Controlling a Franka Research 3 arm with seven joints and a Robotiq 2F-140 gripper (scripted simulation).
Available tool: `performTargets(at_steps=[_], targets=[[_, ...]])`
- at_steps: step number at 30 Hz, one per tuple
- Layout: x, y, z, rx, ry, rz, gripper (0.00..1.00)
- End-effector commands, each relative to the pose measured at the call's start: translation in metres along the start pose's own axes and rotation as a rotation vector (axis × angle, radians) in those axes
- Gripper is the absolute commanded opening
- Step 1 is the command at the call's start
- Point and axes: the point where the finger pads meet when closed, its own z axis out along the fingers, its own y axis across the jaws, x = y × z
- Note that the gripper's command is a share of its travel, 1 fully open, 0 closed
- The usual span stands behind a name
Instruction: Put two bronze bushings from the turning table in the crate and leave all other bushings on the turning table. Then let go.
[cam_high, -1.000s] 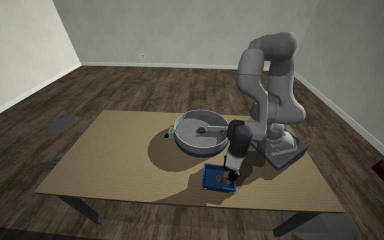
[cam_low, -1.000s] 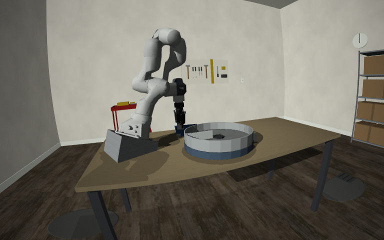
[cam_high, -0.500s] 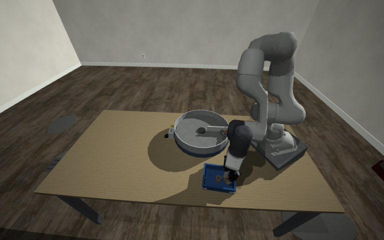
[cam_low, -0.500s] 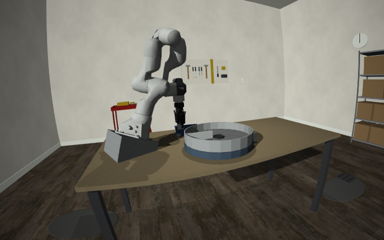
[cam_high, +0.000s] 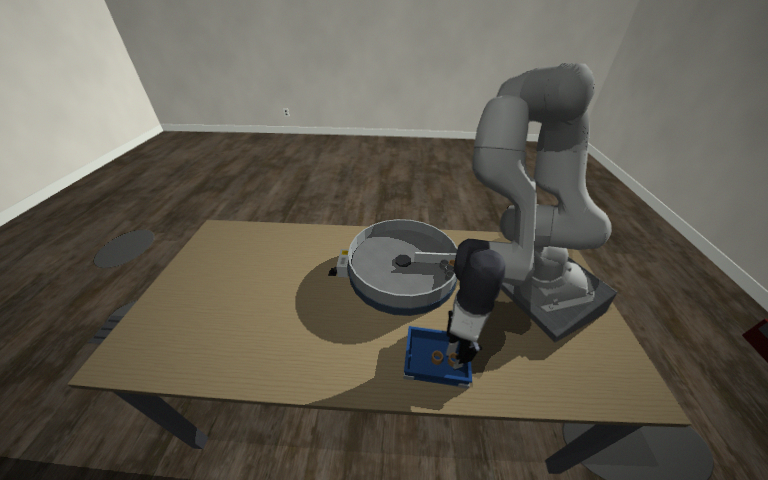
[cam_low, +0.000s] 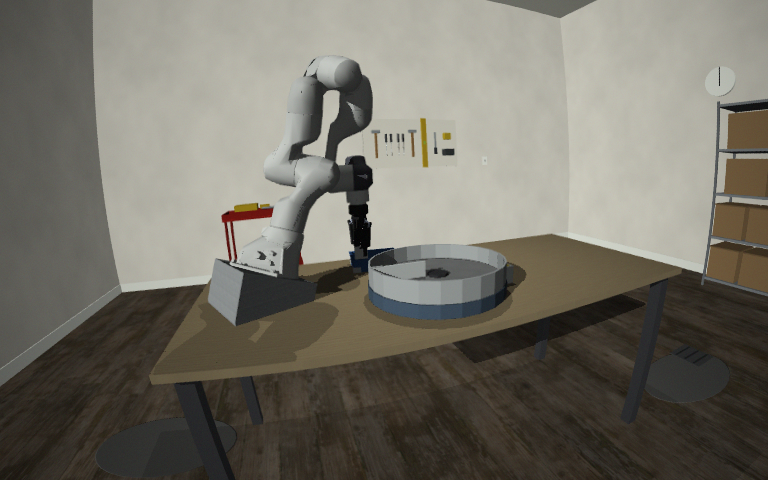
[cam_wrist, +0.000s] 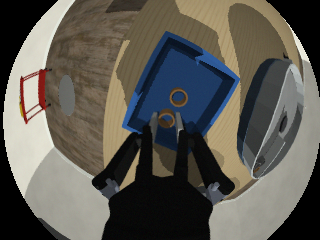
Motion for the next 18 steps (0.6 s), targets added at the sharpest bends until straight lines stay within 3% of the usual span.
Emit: performTargets(at_steps=[1, 18], targets=[[0.0, 0.001, -0.003, -0.003, -0.001, 0.002, 0.24], [0.0, 0.001, -0.054, -0.003, -0.001, 0.002, 0.24]])
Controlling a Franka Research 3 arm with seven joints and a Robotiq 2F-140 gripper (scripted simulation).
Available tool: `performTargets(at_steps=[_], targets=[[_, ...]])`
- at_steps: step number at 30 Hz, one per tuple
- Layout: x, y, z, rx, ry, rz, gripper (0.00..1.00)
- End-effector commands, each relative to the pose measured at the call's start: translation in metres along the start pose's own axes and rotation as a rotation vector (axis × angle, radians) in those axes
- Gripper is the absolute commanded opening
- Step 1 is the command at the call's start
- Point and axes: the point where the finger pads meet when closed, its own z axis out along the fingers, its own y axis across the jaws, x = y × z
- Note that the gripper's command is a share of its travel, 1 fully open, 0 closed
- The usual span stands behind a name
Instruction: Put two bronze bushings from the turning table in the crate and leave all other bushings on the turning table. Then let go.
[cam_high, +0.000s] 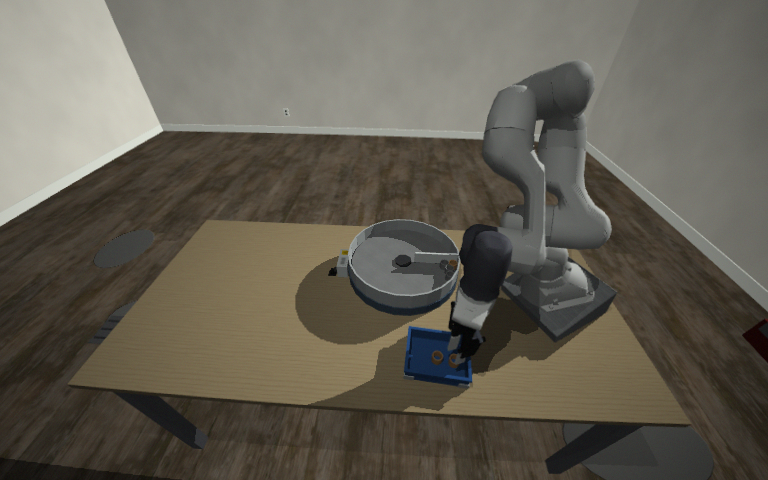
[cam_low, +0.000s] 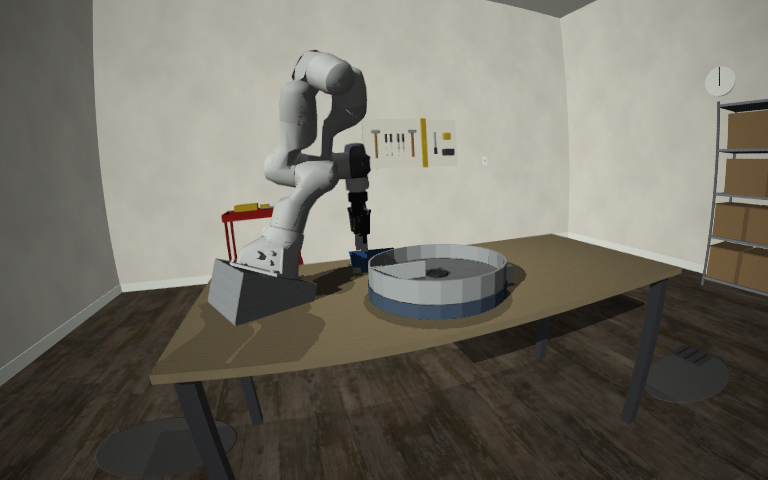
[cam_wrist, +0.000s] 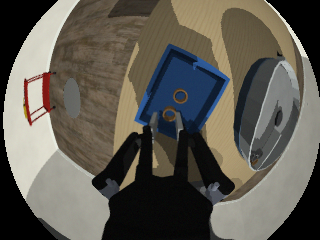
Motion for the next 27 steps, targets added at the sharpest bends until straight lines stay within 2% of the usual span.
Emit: performTargets(at_steps=[1, 12, 19, 27], targets=[[-0.008, 0.008, -0.011, -0.027, -0.026, -0.029, 0.24], [-0.007, 0.007, -0.059, -0.027, -0.026, -0.029, 0.24], [-0.006, 0.006, -0.068, -0.027, -0.026, -0.029, 0.24], [-0.006, 0.006, -0.069, -0.027, -0.026, -0.029, 0.24]])
